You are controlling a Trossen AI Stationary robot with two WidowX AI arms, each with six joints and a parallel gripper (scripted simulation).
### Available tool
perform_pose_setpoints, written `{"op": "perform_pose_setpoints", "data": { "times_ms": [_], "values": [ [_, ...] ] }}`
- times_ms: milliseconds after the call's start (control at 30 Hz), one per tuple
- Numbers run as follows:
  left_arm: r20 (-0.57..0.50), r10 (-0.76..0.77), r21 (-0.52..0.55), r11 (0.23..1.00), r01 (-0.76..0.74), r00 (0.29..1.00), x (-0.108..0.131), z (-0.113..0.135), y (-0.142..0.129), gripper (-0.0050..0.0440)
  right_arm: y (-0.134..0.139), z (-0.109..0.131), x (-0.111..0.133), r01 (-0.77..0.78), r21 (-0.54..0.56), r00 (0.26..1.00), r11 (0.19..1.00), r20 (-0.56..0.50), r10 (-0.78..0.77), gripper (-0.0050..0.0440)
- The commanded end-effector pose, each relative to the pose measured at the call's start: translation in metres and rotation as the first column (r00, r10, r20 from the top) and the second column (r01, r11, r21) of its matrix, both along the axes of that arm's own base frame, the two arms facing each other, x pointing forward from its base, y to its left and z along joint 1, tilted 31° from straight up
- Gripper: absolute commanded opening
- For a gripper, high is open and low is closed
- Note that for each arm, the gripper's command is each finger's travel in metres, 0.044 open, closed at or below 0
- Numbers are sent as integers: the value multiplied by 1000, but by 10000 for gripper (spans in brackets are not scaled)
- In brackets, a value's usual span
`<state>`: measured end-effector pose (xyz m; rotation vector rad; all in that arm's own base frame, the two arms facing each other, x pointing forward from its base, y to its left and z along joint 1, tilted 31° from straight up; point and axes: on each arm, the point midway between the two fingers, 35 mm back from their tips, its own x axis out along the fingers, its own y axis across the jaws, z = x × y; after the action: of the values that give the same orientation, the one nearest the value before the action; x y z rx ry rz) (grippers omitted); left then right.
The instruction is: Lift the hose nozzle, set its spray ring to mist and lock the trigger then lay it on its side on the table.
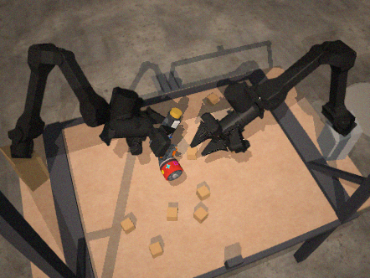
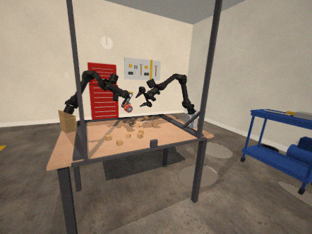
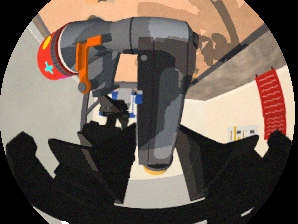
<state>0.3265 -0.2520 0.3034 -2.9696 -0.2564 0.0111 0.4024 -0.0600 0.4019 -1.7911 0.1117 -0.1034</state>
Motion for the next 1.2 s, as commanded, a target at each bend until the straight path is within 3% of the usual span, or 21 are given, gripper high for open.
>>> {"op": "perform_pose_setpoints", "data": {
  "times_ms": [0,267,667,1167],
  "values": [
    [25,-11,-40,999,12,1000,-4,14,0,165,2,13,-6,-4,-7,1000,1000,30,4,407],
    [25,-11,-40,999,12,1000,-4,14,0,165,0,6,1,-10,-5,998,1000,55,10,407],
    [25,-11,-40,999,12,1000,-4,14,0,165,-8,-12,17,-38,-14,980,999,196,40,407],
    [25,-11,-40,999,12,1000,-4,14,0,165,-13,-33,18,-68,-45,939,997,336,79,407]
  ]
}}
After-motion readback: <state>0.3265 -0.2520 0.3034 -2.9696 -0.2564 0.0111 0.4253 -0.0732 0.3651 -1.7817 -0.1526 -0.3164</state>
